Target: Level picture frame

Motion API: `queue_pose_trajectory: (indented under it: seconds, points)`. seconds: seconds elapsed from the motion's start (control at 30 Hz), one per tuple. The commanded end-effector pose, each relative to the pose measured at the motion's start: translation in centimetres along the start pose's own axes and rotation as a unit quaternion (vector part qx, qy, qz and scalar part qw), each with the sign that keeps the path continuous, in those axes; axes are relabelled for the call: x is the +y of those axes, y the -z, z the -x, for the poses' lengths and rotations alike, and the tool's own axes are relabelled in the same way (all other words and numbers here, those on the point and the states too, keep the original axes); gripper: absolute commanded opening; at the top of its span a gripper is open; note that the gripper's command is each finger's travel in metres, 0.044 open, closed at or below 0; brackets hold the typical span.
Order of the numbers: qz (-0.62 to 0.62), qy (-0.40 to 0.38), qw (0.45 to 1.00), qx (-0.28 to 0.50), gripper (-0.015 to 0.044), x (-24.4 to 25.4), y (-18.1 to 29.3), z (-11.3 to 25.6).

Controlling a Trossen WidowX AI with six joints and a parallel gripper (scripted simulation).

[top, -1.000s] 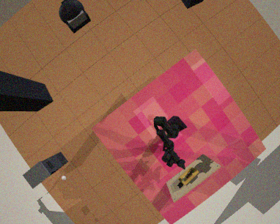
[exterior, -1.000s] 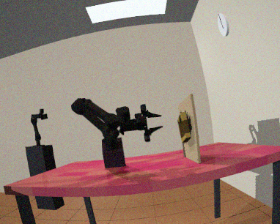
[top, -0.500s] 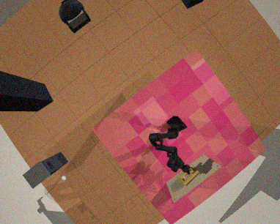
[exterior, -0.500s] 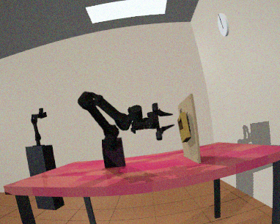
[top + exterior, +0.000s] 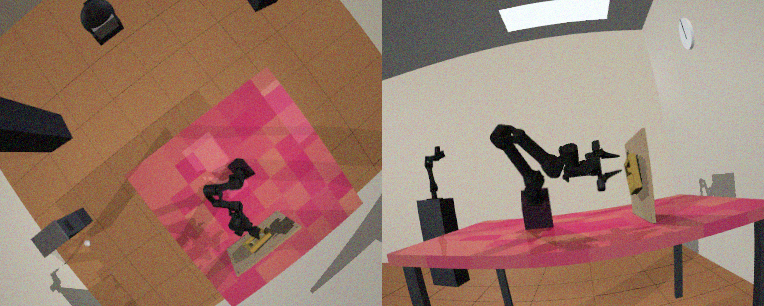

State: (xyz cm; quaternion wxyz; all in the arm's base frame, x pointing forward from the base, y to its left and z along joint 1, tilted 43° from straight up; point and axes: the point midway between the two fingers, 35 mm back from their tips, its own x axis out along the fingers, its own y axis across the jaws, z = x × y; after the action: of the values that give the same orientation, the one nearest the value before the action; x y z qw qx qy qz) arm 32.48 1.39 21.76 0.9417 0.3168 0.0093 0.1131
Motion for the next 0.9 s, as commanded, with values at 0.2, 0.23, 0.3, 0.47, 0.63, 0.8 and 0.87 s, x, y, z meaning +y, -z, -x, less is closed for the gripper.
queue_pose_trajectory:
  seconds: [0.2, 0.23, 0.3, 0.47, 0.63, 0.8, 0.87]
  points:
    - [0.003, -0.003, 1.0, -0.004, 0.026, 0.2, -0.4, -1.7]
    - [0.003, -0.003, 1.0, -0.004, 0.026, 0.2, -0.4, -1.8]
    - [0.003, -0.003, 1.0, -0.005, 0.026, 0.2, -0.4, -2.1]
    - [0.003, -0.003, 1.0, -0.005, 0.026, 0.2, -0.4, -2.9]
    - [0.003, -0.003, 1.0, -0.005, 0.026, 0.2, -0.3, -3.4]
    - [0.003, -0.003, 1.0, -0.005, 0.026, 0.2, -0.3, -3.4]
    - [0.003, -0.003, 1.0, -0.005, 0.026, 0.2, -0.3, -3.4]
